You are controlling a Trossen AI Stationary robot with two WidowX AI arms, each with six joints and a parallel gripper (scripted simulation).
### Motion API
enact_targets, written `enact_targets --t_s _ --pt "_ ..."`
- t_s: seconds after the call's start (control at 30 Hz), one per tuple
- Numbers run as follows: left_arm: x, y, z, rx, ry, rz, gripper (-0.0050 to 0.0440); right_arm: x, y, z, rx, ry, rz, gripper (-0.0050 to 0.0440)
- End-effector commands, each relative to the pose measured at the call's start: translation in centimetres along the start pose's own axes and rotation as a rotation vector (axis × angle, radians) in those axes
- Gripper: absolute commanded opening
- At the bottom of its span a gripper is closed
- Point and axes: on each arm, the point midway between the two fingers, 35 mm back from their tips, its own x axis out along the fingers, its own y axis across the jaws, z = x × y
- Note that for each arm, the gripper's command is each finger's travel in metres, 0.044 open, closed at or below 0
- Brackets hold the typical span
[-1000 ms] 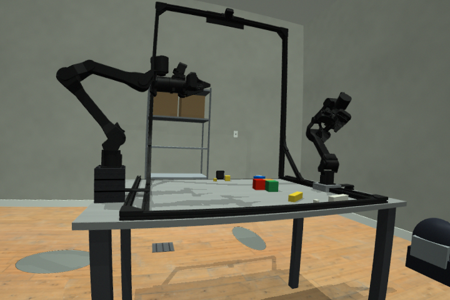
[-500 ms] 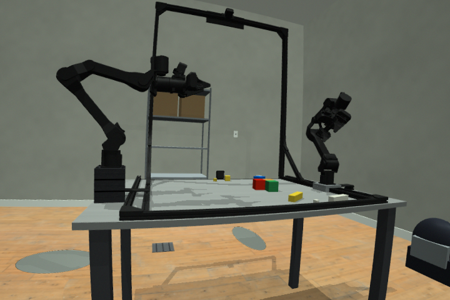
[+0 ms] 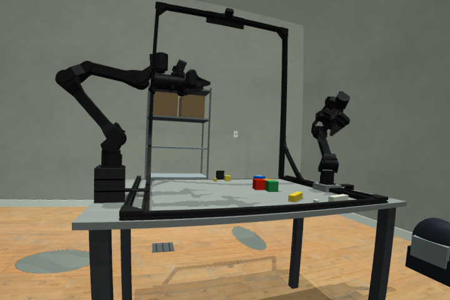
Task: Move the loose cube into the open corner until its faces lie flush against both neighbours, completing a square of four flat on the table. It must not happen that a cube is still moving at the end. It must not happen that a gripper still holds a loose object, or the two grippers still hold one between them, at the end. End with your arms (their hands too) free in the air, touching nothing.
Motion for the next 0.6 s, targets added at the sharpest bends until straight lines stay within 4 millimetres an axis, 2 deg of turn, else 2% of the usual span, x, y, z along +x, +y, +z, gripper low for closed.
enact_targets --t_s 0.0,0.17,0.3,0.37,0.57 --pt "0.9 0.1 1.1 -0.064 0.005 -0.060 0.0362 -0.7 -1.0 0.7 -0.007 -0.004 -0.002 0.0400" --pt "3.2 -0.8 3.0 -0.182 0.043 -0.183 0.0362 -1.9 -2.6 1.5 -0.013 0.002 -0.002 0.0400" --pt "5.4 -2.3 5.0 -0.282 0.110 -0.283 0.0362 -3.4 -3.8 2.1 -0.017 0.009 -0.003 0.0400" --pt "5.4 -2.3 5.0 -0.282 0.110 -0.283 0.0362 -3.4 -3.8 2.1 -0.017 0.009 -0.003 0.0400" --pt "9.1 -6.7 8.3 -0.409 0.264 -0.398 0.0362 -6.0 -5.2 3.2 -0.021 0.019 -0.004 0.0400"
